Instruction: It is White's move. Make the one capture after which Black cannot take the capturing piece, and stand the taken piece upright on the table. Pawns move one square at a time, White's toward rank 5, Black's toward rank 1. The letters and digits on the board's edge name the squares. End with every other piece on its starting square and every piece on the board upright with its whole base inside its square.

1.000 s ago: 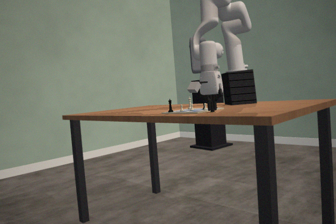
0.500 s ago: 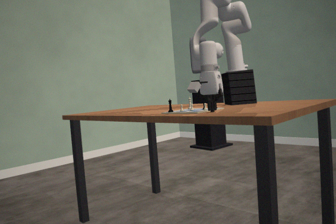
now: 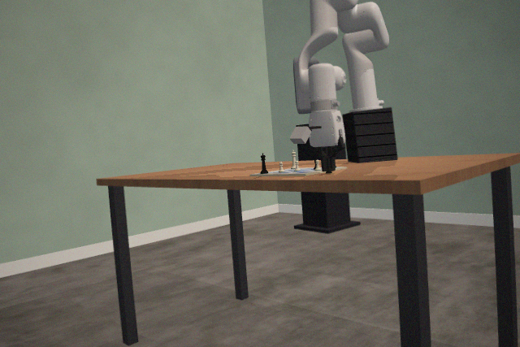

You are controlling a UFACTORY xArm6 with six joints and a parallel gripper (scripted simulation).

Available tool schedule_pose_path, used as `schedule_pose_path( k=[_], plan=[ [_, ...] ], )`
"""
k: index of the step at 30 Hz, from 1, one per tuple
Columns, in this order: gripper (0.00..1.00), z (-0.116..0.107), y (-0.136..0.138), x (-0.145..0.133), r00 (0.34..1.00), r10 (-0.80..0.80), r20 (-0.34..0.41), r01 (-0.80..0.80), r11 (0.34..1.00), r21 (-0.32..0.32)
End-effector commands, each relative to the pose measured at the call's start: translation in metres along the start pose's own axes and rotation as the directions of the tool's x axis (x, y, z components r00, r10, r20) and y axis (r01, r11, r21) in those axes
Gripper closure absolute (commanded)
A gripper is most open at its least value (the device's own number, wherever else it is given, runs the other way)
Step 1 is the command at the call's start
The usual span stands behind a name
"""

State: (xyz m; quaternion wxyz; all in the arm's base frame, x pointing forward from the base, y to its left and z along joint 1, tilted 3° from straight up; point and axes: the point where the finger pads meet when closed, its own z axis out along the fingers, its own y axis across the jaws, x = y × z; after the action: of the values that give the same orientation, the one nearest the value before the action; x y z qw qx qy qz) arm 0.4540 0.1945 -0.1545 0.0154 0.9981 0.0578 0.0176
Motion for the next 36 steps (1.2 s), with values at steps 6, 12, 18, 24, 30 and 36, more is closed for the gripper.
schedule_pose_path(
  k=[6, 12, 18, 24, 30, 36],
  plan=[
    [1.00, -0.0012, -0.0005, 0.0016, 1.000, 0.000, -0.003, 0.000, 1.000, 0.001],
    [0.86, -0.0012, -0.0005, 0.0016, 1.000, 0.000, -0.003, 0.000, 1.000, 0.001],
    [0.73, -0.0012, -0.0005, 0.0016, 1.000, 0.000, -0.003, 0.000, 1.000, 0.001],
    [0.66, -0.0012, -0.0005, 0.0016, 1.000, 0.000, -0.003, 0.000, 1.000, 0.001],
    [0.66, -0.0012, -0.0005, 0.0016, 1.000, 0.000, -0.003, 0.000, 1.000, 0.001],
    [0.66, -0.0062, -0.0005, 0.0015, 1.000, 0.000, -0.003, 0.000, 1.000, 0.001]
  ],
)
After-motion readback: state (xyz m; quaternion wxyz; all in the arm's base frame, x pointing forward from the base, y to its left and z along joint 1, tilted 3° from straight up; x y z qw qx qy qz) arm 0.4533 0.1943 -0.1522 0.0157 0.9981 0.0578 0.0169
